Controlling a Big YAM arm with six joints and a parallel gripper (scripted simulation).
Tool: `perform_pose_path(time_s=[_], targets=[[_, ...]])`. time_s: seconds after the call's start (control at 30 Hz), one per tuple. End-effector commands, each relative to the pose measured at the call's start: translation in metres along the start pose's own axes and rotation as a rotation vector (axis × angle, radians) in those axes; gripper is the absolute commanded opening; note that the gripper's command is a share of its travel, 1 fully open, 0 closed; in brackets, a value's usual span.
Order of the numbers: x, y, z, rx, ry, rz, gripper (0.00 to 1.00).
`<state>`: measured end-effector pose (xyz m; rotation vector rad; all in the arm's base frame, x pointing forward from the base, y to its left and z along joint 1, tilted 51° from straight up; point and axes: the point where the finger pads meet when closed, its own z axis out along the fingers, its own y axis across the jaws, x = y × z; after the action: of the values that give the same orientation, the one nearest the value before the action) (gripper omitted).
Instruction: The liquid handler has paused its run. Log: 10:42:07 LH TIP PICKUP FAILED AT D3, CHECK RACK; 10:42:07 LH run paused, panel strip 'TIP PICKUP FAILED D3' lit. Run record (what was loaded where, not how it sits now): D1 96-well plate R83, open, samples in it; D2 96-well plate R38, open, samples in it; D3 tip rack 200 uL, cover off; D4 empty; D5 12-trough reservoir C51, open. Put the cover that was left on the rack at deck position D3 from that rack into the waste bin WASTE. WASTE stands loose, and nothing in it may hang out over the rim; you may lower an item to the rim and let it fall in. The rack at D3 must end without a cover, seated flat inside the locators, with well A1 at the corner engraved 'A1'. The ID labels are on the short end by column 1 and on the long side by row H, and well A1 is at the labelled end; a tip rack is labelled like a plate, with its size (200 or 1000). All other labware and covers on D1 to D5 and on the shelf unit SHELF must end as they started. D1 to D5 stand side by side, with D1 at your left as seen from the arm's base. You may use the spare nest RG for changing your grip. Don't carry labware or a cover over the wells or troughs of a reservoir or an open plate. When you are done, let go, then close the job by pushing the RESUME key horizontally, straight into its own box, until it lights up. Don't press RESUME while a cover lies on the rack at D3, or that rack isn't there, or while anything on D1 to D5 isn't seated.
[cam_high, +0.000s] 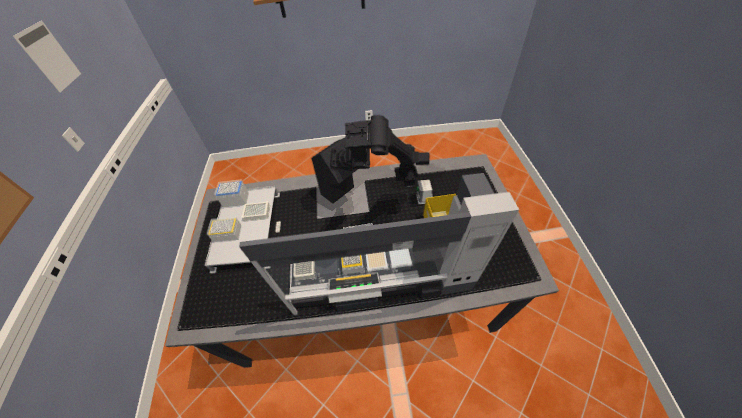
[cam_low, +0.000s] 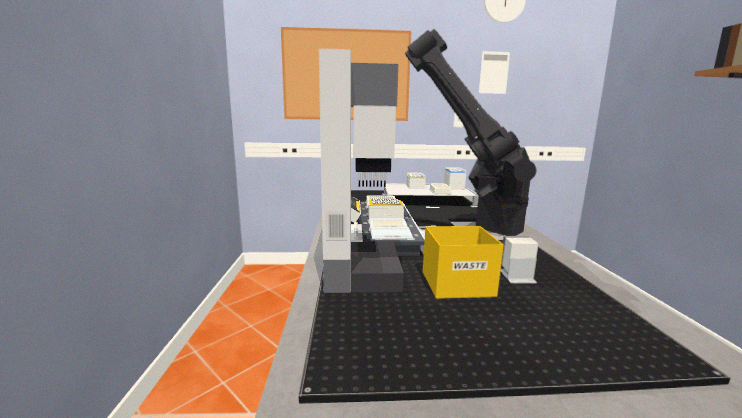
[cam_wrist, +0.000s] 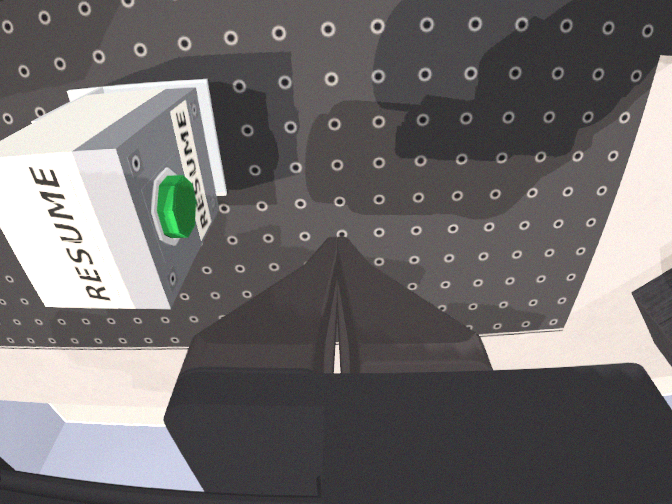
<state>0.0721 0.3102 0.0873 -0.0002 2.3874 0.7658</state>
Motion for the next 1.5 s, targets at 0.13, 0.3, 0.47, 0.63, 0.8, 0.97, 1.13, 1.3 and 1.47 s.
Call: perform_pose_path(time_s=[0.13,0.3,0.47,0.63,0.8,0.97,1.13,1.3,1.47], targets=[[-0.003,0.0,0.016,0.004,-0.008,-0.011,0.0],[-0.003,-0.001,0.022,0.005,-0.008,-0.012,0.0],[-0.003,0.0,0.029,0.004,-0.008,-0.012,0.0],[-0.003,-0.002,0.037,0.006,-0.007,-0.013,0.0],[-0.003,0.0,0.042,0.004,-0.009,-0.011,0.0],[-0.002,0.005,0.038,-0.01,-0.006,-0.004,0.0],[-0.003,0.009,0.041,0.001,-0.008,-0.016,0.0],[0.003,0.019,0.038,-0.006,0.002,-0.018,0.0],[0.003,0.024,0.038,-0.006,0.002,-0.01,0.0]])
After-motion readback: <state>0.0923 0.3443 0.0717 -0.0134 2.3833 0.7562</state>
